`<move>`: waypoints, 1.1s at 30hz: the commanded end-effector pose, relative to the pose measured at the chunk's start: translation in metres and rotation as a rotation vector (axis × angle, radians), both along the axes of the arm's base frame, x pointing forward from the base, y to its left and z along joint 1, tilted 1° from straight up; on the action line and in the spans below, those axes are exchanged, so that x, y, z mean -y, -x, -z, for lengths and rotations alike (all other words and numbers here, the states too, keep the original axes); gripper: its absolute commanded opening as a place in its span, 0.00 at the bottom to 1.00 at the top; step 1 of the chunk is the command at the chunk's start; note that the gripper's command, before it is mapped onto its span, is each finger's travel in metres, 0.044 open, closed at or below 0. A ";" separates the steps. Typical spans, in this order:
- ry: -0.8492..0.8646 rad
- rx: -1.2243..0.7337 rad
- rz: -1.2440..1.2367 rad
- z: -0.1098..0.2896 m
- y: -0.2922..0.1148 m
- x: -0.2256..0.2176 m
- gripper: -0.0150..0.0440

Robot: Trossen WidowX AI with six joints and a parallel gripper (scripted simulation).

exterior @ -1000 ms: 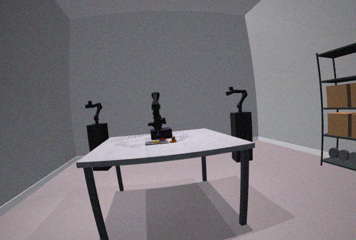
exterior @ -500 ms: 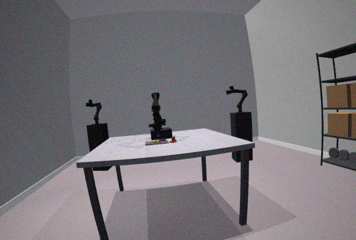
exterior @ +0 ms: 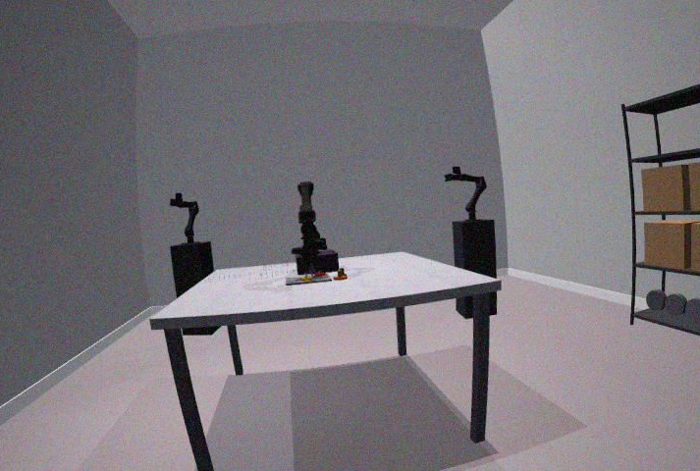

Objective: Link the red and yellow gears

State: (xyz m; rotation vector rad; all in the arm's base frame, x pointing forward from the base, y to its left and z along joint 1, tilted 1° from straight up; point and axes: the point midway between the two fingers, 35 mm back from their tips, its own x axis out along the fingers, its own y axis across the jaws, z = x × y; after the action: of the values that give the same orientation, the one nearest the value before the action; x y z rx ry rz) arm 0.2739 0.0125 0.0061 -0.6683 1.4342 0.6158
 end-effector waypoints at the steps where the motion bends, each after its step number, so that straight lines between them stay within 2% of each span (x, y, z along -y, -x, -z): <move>1: -0.005 -0.008 0.113 0.009 0.002 0.000 0.25; 8: -0.011 -0.006 0.247 0.015 0.002 0.001 0.25; 12: -0.010 -0.006 0.241 0.013 0.002 0.001 0.25; 33: 0.010 -0.013 -0.221 0.018 0.002 0.001 0.25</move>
State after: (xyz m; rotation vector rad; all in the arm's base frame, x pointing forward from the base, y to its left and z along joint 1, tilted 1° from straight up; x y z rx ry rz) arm 0.2719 0.0118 -0.0101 -0.7972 1.4004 0.7458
